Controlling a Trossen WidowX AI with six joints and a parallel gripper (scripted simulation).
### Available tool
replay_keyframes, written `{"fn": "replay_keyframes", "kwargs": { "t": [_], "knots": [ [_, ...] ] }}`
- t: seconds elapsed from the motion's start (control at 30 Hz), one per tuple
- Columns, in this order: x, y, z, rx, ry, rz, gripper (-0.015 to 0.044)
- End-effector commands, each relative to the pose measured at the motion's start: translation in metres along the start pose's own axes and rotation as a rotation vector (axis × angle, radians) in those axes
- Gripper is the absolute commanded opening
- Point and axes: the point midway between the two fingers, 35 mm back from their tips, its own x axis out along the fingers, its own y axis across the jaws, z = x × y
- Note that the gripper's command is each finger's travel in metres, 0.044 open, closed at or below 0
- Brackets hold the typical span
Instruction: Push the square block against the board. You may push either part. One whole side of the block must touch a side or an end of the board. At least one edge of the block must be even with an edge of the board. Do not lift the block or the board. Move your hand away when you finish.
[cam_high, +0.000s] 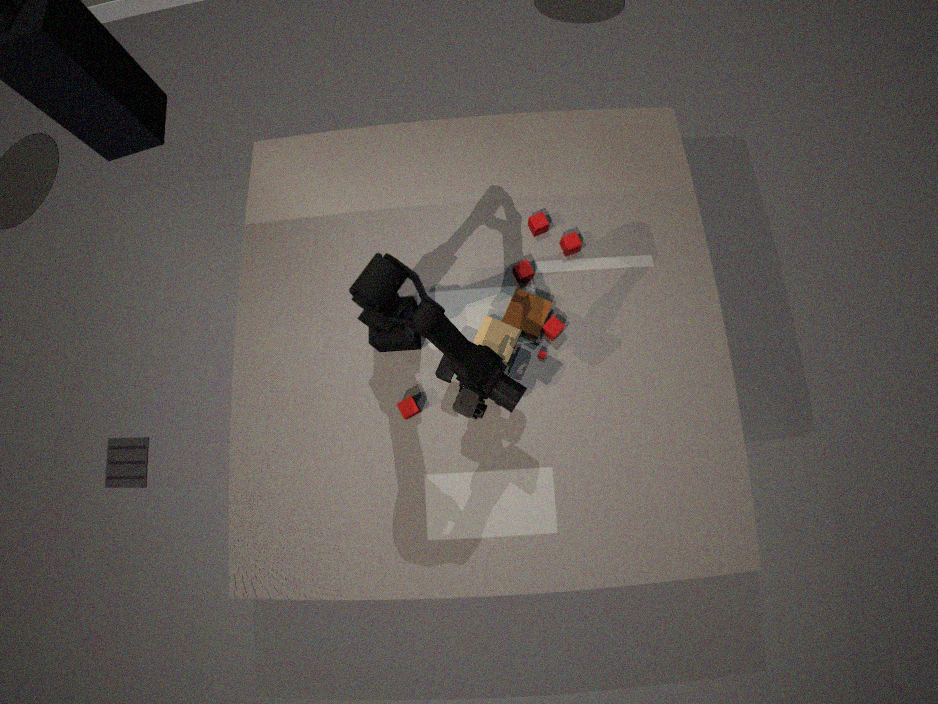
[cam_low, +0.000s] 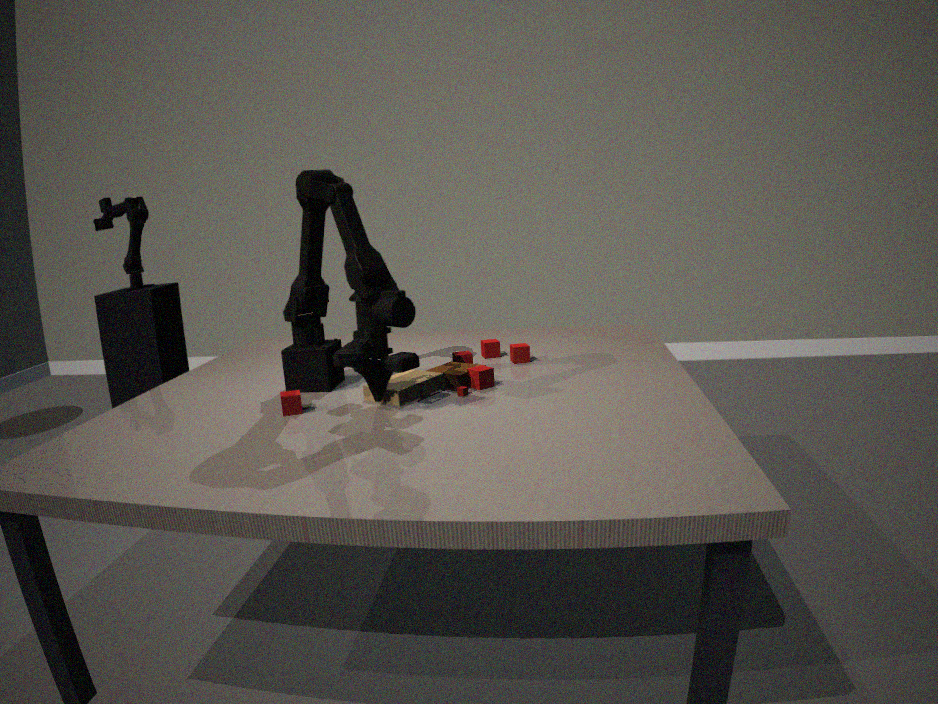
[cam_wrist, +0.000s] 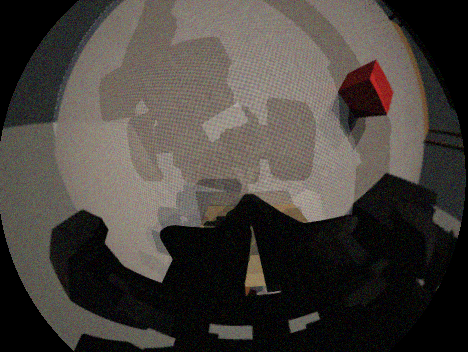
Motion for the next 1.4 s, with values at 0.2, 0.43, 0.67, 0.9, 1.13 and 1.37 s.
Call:
{"fn": "replay_keyframes", "kwargs": {
  "t": [0.2,0.43,0.67,0.9,1.13,1.37],
  "knots": [
    [0.002,-0.003,-0.016,-0.005,0.015,-0.008,0.0],
    [0.002,-0.004,-0.023,-0.005,0.015,-0.008,0.0],
    [0.001,-0.005,-0.03,-0.005,0.016,-0.008,0.0],
    [0.001,-0.006,-0.037,-0.005,0.017,-0.008,0.0],
    [0.001,-0.007,-0.043,-0.005,0.017,-0.008,0.0],
    [0.001,-0.007,-0.042,-0.005,0.017,-0.008,0.0]
  ]
}}
